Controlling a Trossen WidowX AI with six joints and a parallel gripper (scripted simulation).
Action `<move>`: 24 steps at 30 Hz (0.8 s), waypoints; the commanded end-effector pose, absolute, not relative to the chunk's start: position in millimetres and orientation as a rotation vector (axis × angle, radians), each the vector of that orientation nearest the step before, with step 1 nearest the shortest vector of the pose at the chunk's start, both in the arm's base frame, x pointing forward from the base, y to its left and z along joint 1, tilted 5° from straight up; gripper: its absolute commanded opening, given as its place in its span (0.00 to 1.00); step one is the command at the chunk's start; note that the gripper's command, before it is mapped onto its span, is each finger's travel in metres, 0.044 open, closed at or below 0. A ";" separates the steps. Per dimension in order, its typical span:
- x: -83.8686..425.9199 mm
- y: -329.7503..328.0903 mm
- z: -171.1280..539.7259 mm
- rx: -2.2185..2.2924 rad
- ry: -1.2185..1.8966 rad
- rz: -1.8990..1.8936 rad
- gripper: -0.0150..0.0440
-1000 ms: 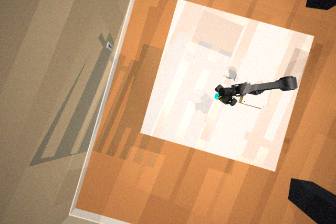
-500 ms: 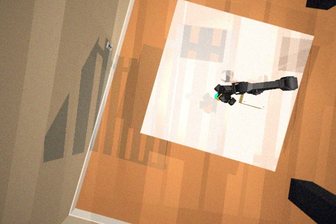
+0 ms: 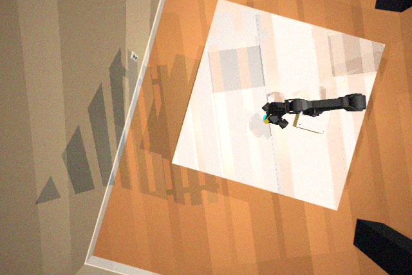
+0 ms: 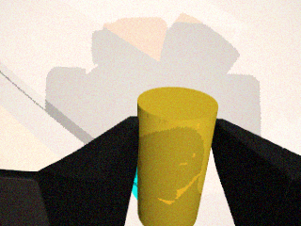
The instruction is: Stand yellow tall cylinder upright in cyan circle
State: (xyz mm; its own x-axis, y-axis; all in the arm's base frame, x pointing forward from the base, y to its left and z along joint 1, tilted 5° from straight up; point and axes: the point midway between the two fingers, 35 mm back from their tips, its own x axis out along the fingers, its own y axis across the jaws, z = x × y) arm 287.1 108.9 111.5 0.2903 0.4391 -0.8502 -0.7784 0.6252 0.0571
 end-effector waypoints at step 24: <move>295.3 105.4 110.9 -0.282 0.809 0.872 0.43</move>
